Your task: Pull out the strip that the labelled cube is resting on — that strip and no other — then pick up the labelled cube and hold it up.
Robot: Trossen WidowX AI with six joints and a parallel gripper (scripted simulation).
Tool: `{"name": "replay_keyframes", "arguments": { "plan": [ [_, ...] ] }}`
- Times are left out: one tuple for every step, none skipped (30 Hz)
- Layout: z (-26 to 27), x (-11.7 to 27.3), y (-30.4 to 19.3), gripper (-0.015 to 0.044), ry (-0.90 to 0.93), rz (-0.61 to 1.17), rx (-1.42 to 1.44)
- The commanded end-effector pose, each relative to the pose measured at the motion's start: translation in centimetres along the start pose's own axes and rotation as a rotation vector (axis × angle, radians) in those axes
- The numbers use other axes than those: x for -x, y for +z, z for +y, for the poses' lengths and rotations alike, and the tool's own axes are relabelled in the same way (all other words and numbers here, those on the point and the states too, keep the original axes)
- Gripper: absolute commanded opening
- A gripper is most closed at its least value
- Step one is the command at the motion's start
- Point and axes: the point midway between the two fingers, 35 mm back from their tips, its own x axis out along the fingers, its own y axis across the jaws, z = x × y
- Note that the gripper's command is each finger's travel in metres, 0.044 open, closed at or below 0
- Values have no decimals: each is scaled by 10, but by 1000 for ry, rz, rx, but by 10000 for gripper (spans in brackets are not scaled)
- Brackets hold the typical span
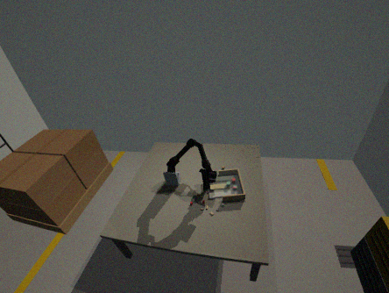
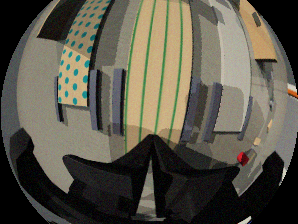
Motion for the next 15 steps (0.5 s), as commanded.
{"name": "replay_keyframes", "arguments": {
  "plan": [
    [1,-5,-14,0,2,23,-7],
    [1,-5,-16,0,2,23,-7],
    [1,-5,-17,0,2,23,-7],
    [1,-5,-19,0,2,23,-7],
    [1,-5,-20,0,2,23,-7],
    [1,-5,-22,0,2,23,-7],
    [1,-5,-23,0,2,23,-7],
    [1,-5,-25,0,2,23,-7],
    [1,-5,-26,0,2,23,-7],
    [1,-5,-28,0,2,24,-7],
    [1,-5,-29,0,2,24,-8],
    [1,-5,-31,0,2,24,-8],
    [1,-5,-32,0,2,24,-8],
    [1,-5,-34,0,2,24,-8],
    [1,-5,-35,0,2,24,-8]
  ]
}}
